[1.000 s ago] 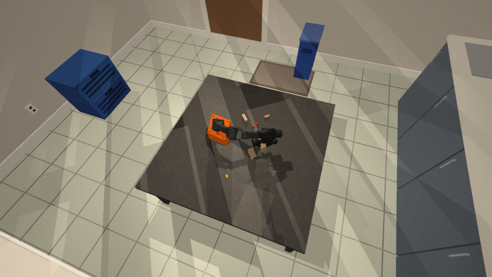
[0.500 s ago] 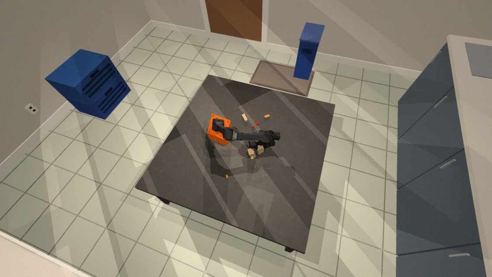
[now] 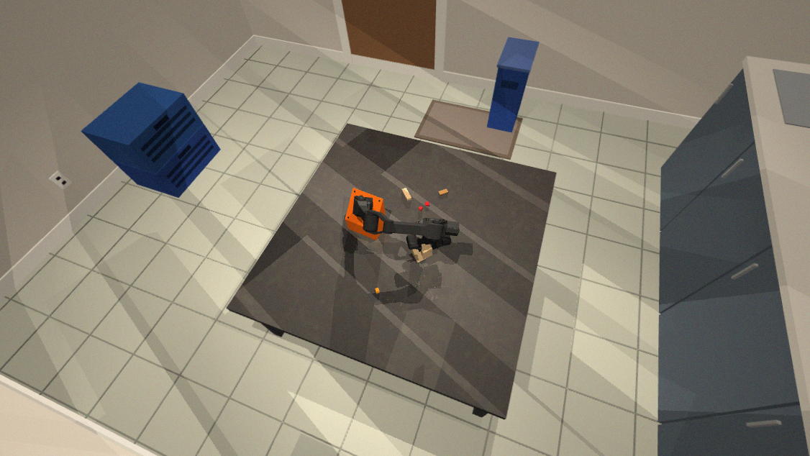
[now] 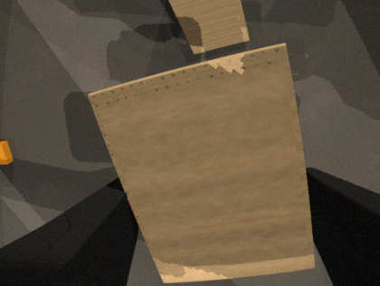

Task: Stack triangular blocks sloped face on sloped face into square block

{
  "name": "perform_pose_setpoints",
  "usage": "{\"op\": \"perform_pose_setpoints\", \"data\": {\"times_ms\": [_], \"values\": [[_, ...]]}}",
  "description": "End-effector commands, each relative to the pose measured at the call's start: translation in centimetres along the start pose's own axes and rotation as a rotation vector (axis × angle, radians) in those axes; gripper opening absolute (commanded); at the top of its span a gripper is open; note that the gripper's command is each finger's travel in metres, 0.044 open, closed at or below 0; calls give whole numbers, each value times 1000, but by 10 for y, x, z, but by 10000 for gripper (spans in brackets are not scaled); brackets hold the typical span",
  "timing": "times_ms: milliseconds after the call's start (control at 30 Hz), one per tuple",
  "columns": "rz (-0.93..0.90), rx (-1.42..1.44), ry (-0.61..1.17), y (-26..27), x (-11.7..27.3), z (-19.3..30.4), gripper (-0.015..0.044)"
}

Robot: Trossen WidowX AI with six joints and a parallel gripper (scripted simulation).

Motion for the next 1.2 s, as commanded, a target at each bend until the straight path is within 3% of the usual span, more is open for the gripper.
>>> {"op": "perform_pose_setpoints", "data": {"times_ms": [0,833,1167], "values": [[1,5,3,-1,-7,-3,0],[-3,5,6,-7,-96,-39,0],[-2,3,7,-6,-98,-40,0]]}}
Point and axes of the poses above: the point midway between the two fingers, 35 mm back from their tips, its own x axis back along the fingers, its own y axis across the jaws, z = x × y, the point moved 8 cm from there along x, back along the fingers, and after that the axes turned 1 degree about x, right-handed, at the moved point
